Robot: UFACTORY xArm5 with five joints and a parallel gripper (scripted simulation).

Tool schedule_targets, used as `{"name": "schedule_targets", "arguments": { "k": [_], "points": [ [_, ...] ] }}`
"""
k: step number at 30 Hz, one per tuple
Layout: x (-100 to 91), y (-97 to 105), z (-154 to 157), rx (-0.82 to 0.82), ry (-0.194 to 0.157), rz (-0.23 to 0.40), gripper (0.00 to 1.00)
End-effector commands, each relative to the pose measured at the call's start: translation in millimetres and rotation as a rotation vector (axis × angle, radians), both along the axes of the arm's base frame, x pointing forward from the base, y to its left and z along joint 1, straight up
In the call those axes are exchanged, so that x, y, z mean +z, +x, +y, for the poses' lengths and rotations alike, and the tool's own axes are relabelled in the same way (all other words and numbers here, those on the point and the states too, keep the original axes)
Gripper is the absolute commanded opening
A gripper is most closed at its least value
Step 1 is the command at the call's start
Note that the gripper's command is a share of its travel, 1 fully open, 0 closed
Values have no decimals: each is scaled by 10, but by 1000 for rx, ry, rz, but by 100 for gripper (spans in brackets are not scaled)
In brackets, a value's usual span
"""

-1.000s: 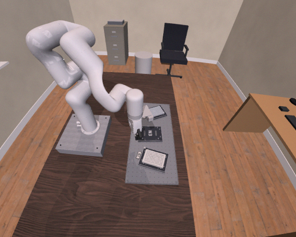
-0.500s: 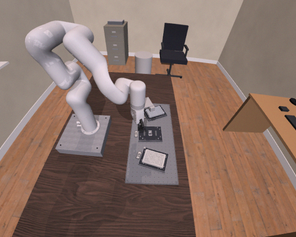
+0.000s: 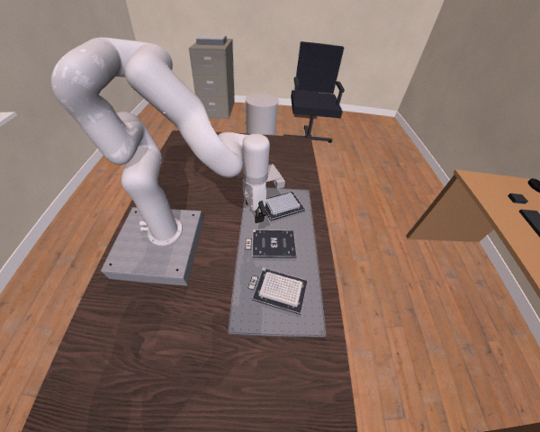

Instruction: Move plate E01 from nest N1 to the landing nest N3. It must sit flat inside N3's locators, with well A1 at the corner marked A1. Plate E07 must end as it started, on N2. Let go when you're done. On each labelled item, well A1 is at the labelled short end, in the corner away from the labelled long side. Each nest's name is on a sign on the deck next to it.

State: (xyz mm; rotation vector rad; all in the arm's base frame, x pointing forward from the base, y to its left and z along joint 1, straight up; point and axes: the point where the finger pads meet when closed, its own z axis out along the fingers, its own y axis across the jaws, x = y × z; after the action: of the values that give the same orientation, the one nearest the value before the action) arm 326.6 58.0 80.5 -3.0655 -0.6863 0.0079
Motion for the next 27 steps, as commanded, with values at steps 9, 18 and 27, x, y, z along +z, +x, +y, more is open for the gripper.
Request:
{"name": "schedule_targets", "arguments": {
  "k": [9,18,27],
  "points": [
    [4,77,513,-1,-2,-3,100],
    [3,102,734,-1,-2,-3,100],
    [3,102,734,-1,-2,-3,100]
  ]
}}
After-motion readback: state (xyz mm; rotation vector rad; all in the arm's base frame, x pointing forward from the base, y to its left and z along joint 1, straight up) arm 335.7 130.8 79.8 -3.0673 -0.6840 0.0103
